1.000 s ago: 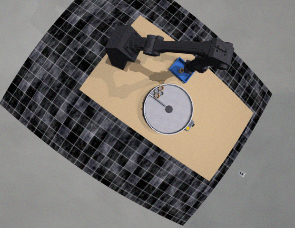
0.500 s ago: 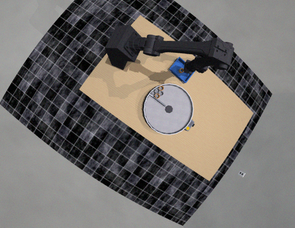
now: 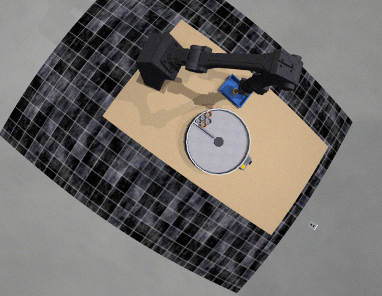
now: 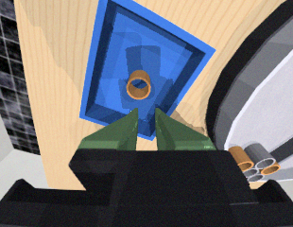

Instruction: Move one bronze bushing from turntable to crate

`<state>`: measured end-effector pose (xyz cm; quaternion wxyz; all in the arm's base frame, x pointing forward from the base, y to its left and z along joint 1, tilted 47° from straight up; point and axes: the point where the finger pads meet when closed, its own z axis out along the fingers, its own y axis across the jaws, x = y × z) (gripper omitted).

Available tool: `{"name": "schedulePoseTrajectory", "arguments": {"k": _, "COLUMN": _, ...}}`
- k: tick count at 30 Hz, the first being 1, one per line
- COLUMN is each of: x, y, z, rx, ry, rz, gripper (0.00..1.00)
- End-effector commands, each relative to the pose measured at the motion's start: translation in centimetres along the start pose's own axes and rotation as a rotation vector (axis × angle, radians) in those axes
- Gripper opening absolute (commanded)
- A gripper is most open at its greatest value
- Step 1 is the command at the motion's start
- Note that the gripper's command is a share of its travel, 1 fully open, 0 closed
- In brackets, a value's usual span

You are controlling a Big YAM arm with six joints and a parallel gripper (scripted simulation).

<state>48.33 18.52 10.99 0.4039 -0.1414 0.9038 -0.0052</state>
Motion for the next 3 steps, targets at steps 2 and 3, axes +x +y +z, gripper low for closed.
{"name": "schedulePoseTrajectory", "arguments": {"k": 2, "x": 0.96, "y": 0.46, "z": -0.13, "rx": -0.005, "ry": 0.023, "rz": -0.002, "gripper": 0.2}}
{"name": "schedulePoseTrajectory", "arguments": {"k": 3, "x": 0.96, "y": 0.46, "z": -0.13, "rx": -0.005, "ry": 0.023, "rz": -0.002, "gripper": 0.2}}
